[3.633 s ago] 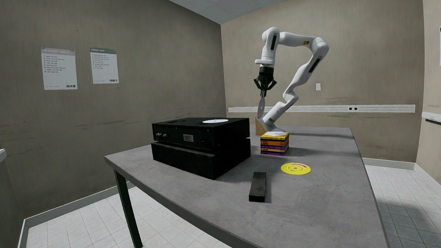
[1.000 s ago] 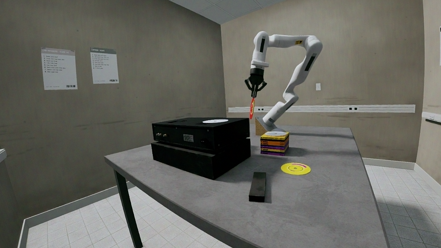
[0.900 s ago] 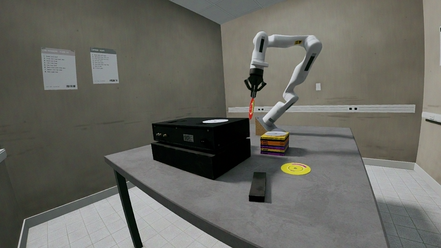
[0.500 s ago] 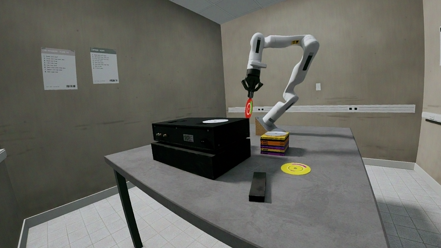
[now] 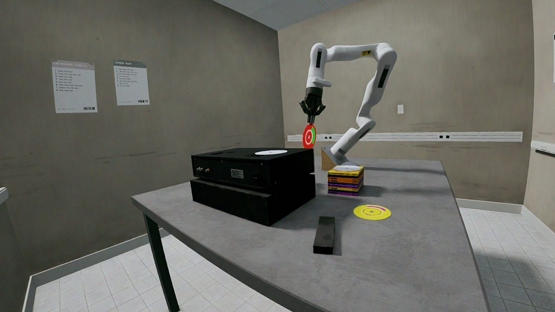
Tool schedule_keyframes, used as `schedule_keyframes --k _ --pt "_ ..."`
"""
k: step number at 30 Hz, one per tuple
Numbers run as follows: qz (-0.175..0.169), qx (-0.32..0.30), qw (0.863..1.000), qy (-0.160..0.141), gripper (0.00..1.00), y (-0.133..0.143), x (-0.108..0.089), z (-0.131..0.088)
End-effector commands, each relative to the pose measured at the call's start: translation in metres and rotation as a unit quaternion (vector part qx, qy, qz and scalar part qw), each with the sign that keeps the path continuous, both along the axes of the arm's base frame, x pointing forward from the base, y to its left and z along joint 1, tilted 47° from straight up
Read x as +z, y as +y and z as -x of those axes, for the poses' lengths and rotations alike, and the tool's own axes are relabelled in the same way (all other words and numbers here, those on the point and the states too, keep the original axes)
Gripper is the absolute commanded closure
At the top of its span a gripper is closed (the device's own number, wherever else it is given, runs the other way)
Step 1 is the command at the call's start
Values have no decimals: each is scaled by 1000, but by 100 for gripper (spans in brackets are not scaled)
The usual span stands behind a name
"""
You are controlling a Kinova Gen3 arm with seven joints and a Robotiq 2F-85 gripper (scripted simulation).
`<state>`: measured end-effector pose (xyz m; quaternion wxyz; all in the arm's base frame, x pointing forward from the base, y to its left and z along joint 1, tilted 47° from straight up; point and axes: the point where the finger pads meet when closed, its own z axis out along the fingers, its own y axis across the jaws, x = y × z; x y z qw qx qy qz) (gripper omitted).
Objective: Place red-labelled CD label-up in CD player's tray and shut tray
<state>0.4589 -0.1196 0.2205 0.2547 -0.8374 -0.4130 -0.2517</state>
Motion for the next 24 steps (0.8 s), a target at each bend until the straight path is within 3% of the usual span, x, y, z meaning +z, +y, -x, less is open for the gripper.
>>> schedule_keyframes --k 1,24 --pt "-1 5 1000 -9 89 -8 -6 1" --pt "6 113 986 -124 89 -32 -32 -4"
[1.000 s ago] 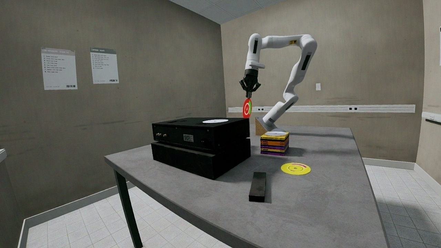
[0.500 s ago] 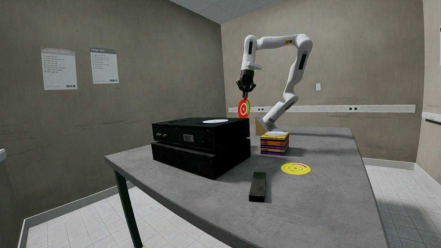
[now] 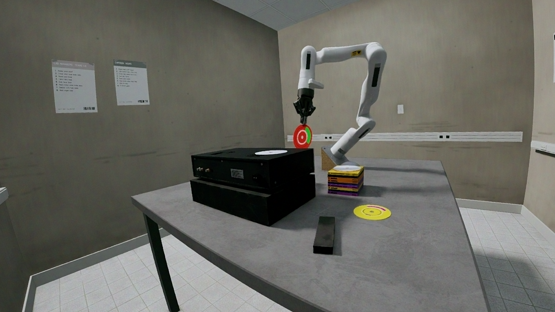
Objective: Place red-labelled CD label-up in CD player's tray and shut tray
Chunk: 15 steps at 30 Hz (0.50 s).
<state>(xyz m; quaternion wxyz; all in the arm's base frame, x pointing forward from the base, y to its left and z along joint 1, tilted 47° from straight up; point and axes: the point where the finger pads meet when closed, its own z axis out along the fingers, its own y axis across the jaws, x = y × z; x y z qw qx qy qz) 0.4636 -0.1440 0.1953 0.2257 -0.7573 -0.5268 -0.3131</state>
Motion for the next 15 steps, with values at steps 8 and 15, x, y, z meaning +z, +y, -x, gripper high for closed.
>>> schedule_keyframes --k 8,15 --pt "2 53 997 -59 89 -17 -17 -2" --pt "4 81 993 -88 89 -24 -24 -3"
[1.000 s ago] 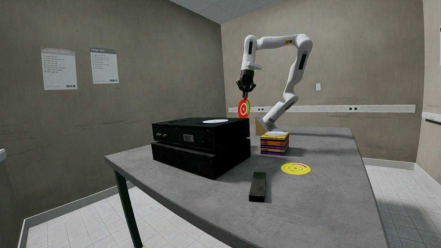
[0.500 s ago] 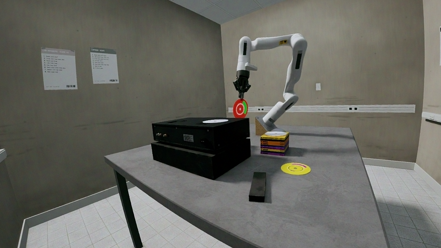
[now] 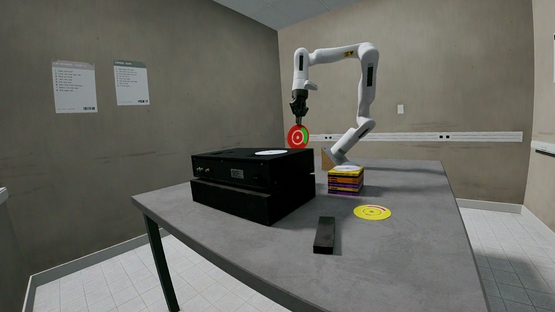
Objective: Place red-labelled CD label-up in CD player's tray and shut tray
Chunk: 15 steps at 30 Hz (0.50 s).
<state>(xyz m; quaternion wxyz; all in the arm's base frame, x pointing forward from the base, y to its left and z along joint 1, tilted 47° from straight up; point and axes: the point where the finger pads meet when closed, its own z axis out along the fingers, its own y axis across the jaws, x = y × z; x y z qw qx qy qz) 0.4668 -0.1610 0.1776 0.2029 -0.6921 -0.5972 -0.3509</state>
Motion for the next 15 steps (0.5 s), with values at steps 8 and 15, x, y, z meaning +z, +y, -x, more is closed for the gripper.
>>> schedule_keyframes --k 8,15 --pt "2 53 997 -59 89 -17 -17 -2" --pt "4 80 993 -87 89 -23 -23 -3"
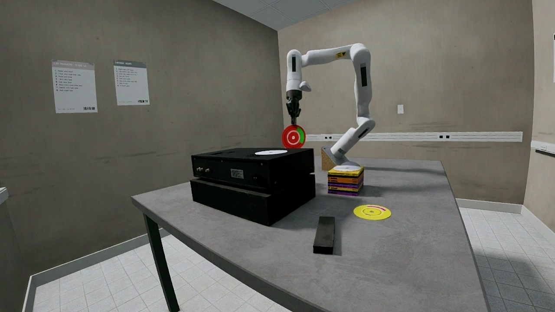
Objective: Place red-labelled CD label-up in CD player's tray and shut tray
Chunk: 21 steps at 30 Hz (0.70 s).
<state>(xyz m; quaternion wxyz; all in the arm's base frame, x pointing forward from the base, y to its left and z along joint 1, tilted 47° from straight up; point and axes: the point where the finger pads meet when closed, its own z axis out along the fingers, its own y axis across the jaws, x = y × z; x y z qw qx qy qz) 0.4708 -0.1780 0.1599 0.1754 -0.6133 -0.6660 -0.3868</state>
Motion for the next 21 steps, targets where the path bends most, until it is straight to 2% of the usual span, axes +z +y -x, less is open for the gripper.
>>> schedule_keyframes --k 1,14,16,21 --pt "-1 8 1000 -10 89 -7 -7 0" --pt "3 75 994 -81 89 -22 -23 -3" --pt "3 75 994 -81 89 -22 -23 -3" --pt "5 99 989 -106 89 -27 -28 -4"
